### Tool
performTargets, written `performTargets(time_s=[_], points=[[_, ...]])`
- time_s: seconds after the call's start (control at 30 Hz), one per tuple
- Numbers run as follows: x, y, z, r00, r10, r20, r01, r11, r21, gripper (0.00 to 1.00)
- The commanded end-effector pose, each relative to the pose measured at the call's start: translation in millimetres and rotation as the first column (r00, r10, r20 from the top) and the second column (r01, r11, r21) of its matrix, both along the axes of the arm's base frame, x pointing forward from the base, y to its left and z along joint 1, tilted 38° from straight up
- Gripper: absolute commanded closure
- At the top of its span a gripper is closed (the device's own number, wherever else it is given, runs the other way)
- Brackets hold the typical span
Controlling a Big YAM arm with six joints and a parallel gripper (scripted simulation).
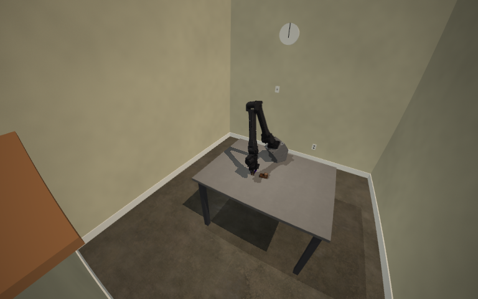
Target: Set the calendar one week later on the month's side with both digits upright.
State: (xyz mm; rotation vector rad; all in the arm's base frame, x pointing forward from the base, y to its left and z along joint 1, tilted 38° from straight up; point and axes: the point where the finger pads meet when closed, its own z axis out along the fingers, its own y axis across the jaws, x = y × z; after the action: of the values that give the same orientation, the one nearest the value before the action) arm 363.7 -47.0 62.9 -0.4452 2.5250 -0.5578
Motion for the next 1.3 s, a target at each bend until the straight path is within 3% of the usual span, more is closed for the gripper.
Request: performTargets(time_s=[0.0, 0.17, 0.6, 0.97, 1.27], points=[[10.1, -1.8, 7.6, 1.000, 0.004, 0.021, -0.004, 1.000, -0.003, 0.74], [10.1, -1.8, 7.6, 1.000, 0.004, 0.021, -0.004, 1.000, -0.003, 0.74], [10.1, -1.8, 7.6, 1.000, 0.003, 0.021, -0.003, 1.000, -0.003, 0.54], [10.0, -1.7, 7.8, 1.000, 0.003, 0.021, -0.003, 1.000, -0.003, 0.54], [2.5, 9.0, 26.7, 0.999, 0.006, 0.039, -0.006, 1.000, 0.005, 0.54]])
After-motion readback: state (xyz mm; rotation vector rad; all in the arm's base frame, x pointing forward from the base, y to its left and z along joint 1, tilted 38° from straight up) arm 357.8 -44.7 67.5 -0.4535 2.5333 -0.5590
